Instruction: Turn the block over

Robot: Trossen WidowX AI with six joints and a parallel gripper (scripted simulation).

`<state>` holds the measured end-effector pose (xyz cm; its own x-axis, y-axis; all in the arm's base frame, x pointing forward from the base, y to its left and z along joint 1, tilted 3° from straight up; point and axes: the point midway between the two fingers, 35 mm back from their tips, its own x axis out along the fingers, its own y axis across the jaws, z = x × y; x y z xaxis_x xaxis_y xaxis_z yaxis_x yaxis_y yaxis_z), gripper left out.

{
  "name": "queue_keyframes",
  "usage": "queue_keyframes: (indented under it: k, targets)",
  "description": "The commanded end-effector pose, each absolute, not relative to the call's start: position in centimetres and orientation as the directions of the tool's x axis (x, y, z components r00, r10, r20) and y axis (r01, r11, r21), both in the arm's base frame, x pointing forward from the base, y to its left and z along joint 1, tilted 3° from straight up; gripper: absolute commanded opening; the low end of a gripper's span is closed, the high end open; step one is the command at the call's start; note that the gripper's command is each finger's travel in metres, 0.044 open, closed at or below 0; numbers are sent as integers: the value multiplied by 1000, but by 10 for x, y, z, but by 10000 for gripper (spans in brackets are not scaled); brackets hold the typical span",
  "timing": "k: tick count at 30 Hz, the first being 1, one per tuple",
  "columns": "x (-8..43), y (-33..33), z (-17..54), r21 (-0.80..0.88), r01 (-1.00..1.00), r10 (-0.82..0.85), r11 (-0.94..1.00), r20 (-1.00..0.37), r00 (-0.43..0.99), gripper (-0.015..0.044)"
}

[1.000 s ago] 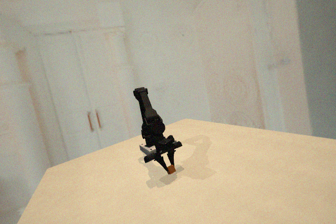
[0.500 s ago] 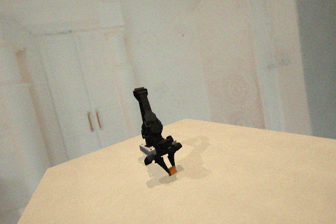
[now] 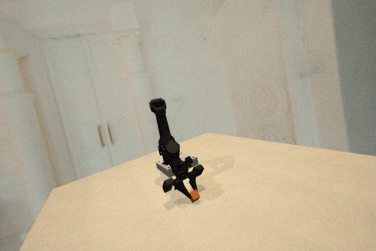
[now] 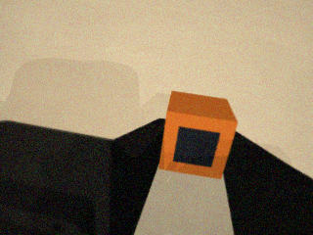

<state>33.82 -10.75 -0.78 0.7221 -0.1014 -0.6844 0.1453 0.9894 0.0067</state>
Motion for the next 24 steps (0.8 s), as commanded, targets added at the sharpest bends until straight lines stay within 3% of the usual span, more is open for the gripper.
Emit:
queue_keyframes:
  k: [1, 13, 24]
  targets:
    - [334, -106, -15, 16, 147, -100, 989, -660, 744, 0]
    - [322, -101, -11, 11, 141, -114, 990, -526, 843, 0]
    - [320, -101, -9, 11, 141, -116, 990, -501, 857, 0]
